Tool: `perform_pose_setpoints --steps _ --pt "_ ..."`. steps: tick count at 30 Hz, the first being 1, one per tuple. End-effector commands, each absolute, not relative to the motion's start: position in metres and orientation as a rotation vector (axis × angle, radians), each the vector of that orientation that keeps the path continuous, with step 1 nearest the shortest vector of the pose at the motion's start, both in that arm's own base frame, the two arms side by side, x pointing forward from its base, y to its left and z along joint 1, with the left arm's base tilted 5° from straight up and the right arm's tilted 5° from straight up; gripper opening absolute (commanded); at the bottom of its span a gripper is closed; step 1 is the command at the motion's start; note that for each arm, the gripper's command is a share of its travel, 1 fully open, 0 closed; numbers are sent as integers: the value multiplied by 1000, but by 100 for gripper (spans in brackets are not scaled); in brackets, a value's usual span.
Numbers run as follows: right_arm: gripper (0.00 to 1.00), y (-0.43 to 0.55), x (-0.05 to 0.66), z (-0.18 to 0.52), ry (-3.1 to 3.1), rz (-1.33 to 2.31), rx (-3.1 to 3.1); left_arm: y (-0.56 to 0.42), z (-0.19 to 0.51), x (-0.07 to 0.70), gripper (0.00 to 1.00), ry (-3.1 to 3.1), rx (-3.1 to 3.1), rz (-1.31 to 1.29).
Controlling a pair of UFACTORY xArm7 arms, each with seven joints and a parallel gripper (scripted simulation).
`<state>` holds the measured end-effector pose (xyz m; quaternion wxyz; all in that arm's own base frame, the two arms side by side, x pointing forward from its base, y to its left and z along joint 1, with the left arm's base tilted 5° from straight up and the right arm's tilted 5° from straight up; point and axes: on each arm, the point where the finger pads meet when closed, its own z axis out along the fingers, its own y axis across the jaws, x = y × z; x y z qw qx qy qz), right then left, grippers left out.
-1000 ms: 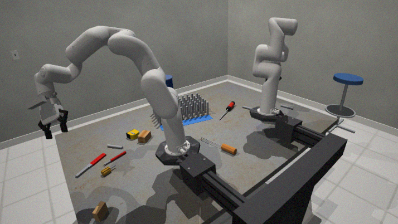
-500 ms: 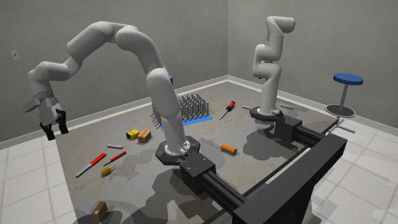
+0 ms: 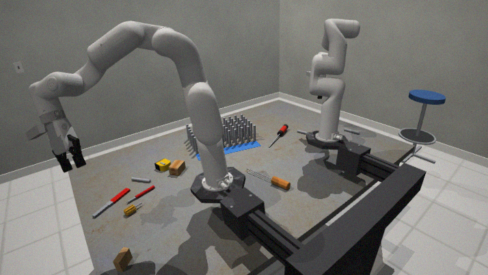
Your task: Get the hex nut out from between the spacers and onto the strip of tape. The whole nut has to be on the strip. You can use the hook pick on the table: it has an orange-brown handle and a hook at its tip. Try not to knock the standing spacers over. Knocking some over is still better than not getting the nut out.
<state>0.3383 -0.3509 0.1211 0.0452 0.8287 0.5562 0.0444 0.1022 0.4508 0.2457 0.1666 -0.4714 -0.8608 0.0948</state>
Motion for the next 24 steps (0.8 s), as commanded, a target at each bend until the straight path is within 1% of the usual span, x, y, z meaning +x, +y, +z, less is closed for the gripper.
perform_pose_setpoints --steps 1,24 --pt "100 -337 351 130 1630 128 2583 446 253 85 100 -2453 -1468 258" --pt "100 -276 386 154 1372 125 2766 421 270 28 100 -2375 -1883 119"
